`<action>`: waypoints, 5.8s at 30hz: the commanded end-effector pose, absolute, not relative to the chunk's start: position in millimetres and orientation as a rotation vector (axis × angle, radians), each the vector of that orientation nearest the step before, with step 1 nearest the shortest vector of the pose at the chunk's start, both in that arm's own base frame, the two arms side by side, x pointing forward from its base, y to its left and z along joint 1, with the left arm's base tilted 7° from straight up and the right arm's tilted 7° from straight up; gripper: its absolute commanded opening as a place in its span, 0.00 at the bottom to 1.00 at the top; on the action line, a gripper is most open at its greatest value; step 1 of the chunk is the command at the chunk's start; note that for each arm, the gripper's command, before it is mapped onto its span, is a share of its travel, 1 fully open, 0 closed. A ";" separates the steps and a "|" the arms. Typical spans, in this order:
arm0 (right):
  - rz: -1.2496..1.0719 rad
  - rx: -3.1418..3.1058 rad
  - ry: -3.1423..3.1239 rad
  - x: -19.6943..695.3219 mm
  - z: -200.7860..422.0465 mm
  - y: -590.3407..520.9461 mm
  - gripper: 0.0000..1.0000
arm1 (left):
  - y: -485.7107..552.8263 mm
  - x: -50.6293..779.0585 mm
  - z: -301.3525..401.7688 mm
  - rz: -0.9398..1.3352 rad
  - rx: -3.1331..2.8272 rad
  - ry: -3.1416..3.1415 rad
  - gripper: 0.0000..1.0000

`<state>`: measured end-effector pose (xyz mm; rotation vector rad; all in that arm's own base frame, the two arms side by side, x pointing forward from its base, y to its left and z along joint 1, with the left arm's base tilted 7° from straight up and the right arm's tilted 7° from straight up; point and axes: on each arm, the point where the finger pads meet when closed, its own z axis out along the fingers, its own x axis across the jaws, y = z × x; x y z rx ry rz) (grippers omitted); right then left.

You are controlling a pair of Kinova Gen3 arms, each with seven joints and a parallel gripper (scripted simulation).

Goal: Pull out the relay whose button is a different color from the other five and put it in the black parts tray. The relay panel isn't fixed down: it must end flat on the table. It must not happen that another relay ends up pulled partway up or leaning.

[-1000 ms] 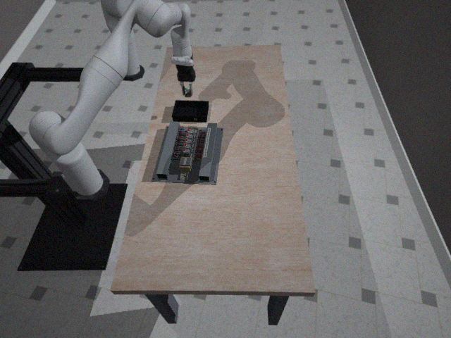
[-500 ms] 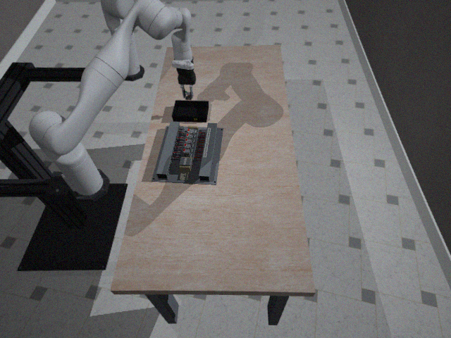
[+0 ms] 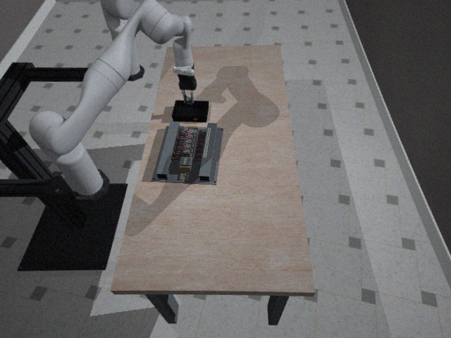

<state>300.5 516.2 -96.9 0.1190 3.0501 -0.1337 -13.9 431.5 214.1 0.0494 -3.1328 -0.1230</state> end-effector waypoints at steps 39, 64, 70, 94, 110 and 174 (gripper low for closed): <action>-0.129 0.119 3.049 305.6 -150.2 512.8 0.00 | 431.8 -14.1 214.8 -0.126 0.050 -3.133 1.00; -0.129 0.119 3.049 305.6 -150.4 512.8 0.00 | 431.8 -14.1 214.8 -0.126 0.050 -3.133 1.00; -0.129 0.119 3.049 305.6 -150.4 512.8 0.00 | 431.8 -14.1 214.8 -0.126 0.050 -3.133 1.00; -0.129 0.119 3.049 305.6 -150.4 512.8 0.98 | 431.8 -14.1 214.8 -0.126 0.050 -3.133 1.00; -0.129 0.119 3.049 305.6 -150.4 512.8 0.98 | 431.8 -14.1 214.8 -0.126 0.050 -3.133 1.00; -0.129 0.119 3.049 305.5 -148.6 512.9 0.98 | 431.8 -14.1 214.8 -0.126 0.050 -3.133 1.00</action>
